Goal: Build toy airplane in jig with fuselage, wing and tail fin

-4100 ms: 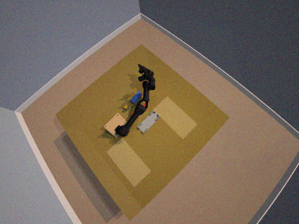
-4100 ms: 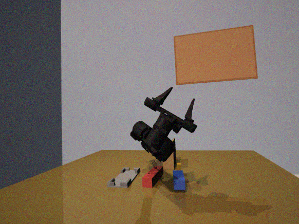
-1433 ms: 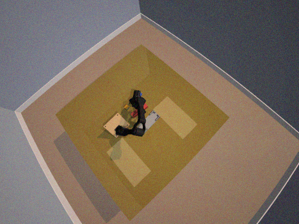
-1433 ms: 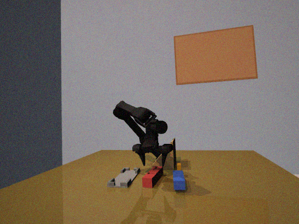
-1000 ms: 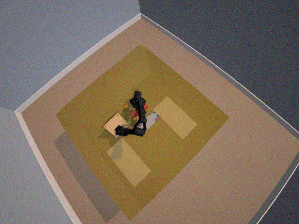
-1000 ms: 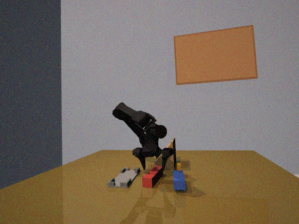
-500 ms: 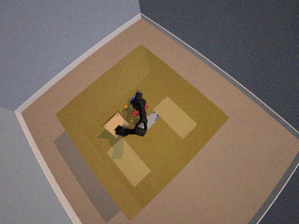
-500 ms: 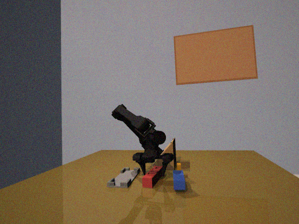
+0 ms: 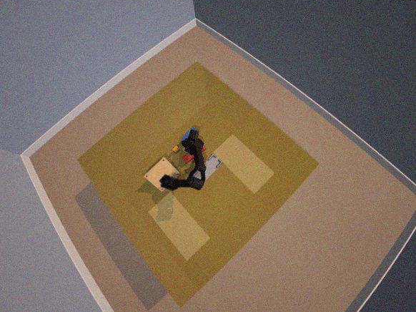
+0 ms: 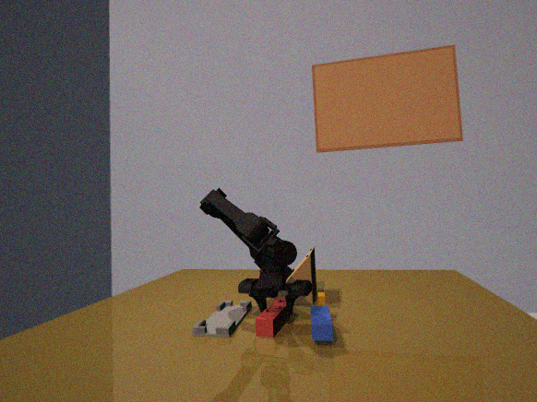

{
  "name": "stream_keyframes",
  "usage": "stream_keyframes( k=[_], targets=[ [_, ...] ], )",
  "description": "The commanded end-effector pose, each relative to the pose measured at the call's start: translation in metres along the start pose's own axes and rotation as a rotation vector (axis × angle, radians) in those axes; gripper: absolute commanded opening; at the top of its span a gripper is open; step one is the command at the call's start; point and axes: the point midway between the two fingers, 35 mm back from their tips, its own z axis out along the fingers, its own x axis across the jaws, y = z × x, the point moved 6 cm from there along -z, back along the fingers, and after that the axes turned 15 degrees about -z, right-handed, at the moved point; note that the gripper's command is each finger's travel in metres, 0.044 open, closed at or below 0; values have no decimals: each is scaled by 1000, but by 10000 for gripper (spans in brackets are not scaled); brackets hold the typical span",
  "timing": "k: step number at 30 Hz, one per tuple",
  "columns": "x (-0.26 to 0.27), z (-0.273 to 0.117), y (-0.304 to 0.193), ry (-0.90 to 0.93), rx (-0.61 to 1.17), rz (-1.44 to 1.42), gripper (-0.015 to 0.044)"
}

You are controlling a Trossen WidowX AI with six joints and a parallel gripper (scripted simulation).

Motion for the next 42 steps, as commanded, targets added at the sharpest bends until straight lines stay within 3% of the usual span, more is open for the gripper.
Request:
stream_keyframes(
  k=[1, 8, 14, 42],
  targets=[
    [0, 2, -2, -6, 3, -7, 204],
    [0, 2, -2, -6, 3, -7, 157],
    [1, -3, -1, 8, -29, -40, 0],
    [4, -84, 6, 14, -11, -23, 0]
  ],
)
